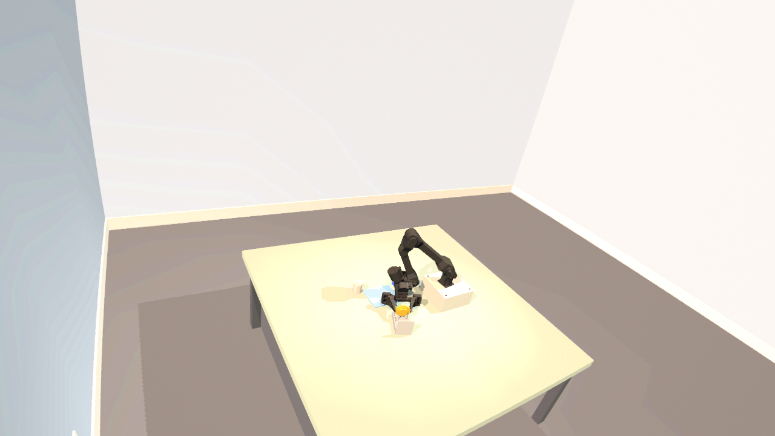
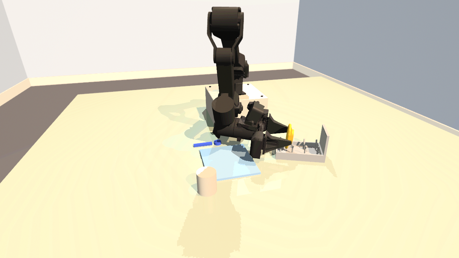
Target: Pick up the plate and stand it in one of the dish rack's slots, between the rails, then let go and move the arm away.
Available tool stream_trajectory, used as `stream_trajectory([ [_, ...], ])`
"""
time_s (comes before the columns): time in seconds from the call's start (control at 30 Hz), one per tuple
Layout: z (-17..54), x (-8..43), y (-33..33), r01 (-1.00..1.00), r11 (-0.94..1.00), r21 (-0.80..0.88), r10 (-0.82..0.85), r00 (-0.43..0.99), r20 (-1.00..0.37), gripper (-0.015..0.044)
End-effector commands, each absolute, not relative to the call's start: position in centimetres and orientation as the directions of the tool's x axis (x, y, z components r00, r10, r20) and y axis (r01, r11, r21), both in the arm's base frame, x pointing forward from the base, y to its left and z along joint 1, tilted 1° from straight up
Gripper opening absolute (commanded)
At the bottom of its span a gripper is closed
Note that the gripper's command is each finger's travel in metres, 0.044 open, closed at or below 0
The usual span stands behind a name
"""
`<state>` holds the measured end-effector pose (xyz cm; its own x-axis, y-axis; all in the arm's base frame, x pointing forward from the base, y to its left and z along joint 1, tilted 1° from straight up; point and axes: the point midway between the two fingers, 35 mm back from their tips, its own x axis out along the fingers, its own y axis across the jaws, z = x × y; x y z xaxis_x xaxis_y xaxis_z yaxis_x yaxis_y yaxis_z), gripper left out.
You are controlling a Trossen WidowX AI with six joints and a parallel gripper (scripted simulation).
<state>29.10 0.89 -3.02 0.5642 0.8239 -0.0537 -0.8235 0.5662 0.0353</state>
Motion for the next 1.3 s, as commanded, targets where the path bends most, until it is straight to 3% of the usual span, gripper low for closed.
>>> stream_trajectory([
  [0.0,-3.0,29.1,0.9,-0.823,0.566,0.038,0.824,0.564,-0.054,0.0000],
  [0.17,-3.0,29.1,0.9,-0.823,0.566,0.038,0.824,0.564,-0.054,0.0000],
  [0.67,-3.0,29.1,0.9,-0.824,0.566,0.034,0.824,0.564,-0.054,0.0394],
  [1.27,0.4,29.8,0.4,-0.826,0.563,0.008,0.826,0.562,-0.036,0.0400],
])
